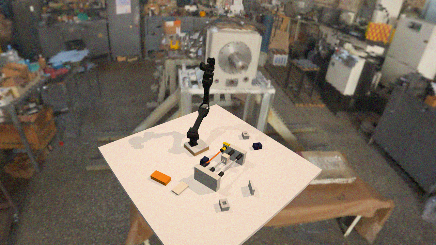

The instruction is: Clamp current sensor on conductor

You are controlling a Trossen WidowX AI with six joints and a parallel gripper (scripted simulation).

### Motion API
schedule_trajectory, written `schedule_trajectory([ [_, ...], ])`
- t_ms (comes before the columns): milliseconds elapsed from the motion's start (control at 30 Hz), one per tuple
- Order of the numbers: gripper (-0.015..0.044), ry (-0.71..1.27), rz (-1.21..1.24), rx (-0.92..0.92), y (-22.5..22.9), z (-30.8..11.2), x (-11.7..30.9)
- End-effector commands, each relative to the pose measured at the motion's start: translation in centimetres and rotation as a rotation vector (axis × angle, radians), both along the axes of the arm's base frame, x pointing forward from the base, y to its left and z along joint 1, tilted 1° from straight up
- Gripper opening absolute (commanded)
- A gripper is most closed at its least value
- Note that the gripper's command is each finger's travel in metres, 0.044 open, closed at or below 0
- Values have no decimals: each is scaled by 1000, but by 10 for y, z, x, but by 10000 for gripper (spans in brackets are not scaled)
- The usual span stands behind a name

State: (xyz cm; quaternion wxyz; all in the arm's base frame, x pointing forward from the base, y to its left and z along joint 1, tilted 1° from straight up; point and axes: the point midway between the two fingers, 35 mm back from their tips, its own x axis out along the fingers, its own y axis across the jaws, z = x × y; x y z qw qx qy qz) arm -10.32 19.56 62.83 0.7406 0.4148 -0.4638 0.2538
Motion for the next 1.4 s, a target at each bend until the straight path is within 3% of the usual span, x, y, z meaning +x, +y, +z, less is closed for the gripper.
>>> schedule_trajectory([
  [0, 158, 2, -4, 1, -3, 1, 1],
  [367, 440, 192, -205, 23, -139, 7, 91],
  [600, 440, 397, -344, -51, -208, -28, 187],
  [833, 440, 612, -453, -214, -238, -93, 283],
  [1133, 440, 860, -547, -570, -226, -212, 382],
  [1367, 440, 970, -576, -885, -196, -304, 419],
])
